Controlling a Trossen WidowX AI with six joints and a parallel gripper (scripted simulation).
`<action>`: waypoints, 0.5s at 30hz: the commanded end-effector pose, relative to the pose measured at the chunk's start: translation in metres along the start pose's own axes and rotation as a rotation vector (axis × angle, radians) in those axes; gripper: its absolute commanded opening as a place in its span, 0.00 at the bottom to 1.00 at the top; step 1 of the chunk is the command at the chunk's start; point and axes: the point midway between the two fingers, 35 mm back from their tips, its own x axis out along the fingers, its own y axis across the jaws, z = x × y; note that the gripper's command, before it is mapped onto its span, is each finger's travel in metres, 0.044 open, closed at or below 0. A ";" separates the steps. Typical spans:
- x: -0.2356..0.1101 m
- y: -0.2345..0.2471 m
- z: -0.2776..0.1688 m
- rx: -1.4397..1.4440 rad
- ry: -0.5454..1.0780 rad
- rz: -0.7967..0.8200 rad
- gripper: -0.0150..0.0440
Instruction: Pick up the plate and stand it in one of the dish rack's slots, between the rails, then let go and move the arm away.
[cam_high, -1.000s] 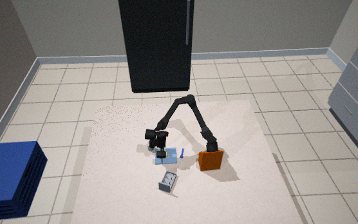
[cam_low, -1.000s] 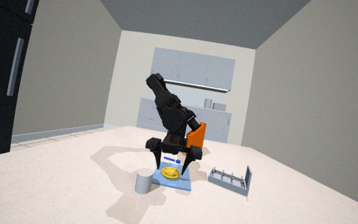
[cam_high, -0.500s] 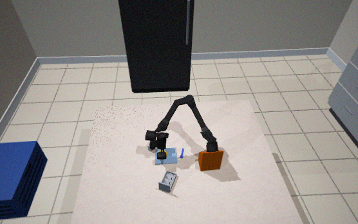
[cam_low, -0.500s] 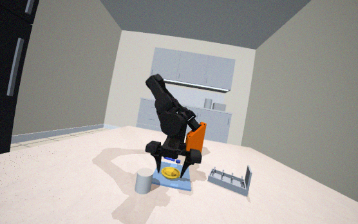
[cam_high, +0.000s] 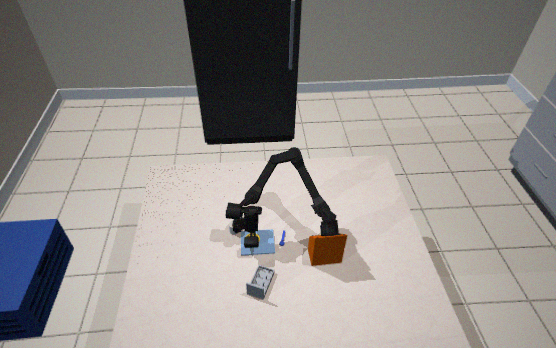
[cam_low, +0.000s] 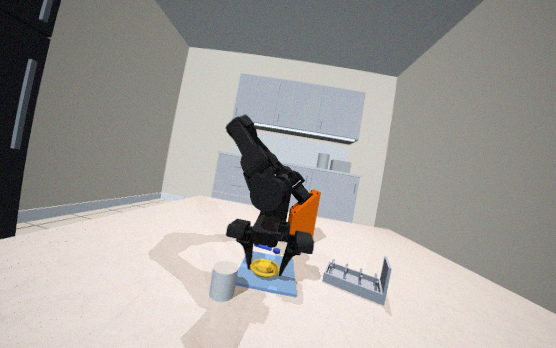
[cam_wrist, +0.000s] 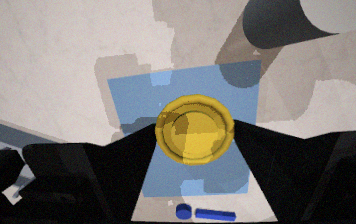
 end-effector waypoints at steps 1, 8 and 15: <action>-0.010 0.003 0.003 -0.002 0.000 0.009 0.54; -0.046 0.008 0.011 -0.002 0.000 0.024 0.25; -0.085 0.011 0.013 -0.004 0.001 0.030 0.25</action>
